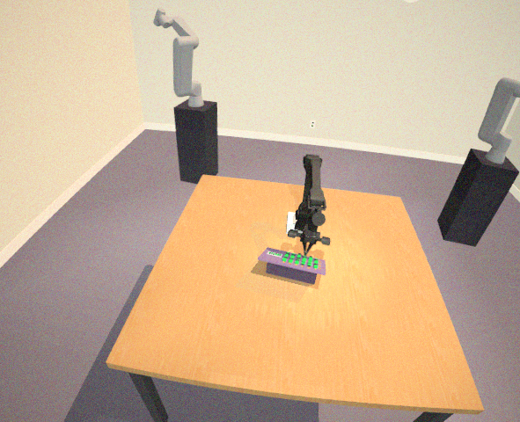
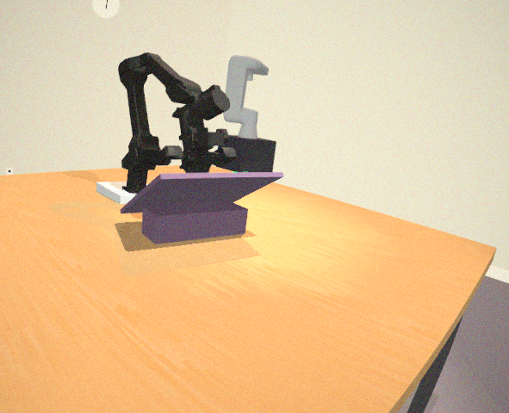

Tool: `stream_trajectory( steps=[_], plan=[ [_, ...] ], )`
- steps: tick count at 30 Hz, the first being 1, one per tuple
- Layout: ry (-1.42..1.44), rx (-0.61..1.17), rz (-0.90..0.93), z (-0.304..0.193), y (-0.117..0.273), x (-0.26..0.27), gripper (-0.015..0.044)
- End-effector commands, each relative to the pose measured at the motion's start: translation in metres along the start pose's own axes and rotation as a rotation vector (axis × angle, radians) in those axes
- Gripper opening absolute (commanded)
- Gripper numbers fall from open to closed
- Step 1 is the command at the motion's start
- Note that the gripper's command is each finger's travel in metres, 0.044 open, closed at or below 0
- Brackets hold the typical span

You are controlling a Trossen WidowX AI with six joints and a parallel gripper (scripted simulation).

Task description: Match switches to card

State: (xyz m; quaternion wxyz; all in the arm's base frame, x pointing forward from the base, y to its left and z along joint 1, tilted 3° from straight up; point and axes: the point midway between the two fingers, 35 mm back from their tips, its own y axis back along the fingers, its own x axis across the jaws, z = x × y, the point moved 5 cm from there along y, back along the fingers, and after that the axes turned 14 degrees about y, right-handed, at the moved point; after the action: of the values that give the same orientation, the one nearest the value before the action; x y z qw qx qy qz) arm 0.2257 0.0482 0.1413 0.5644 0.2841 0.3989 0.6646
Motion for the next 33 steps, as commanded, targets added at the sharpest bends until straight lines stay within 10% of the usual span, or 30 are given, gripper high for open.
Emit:
stream_trajectory(
  steps=[1,25,33],
  plan=[
    [0.005,0.001,0.004,0.000,-0.001,0.000,0.0000],
    [0.005,0.001,0.004,0.000,-0.004,0.000,0.0000],
    [0.005,-0.022,-0.002,-0.004,0.061,0.001,0.0000]
  ],
)
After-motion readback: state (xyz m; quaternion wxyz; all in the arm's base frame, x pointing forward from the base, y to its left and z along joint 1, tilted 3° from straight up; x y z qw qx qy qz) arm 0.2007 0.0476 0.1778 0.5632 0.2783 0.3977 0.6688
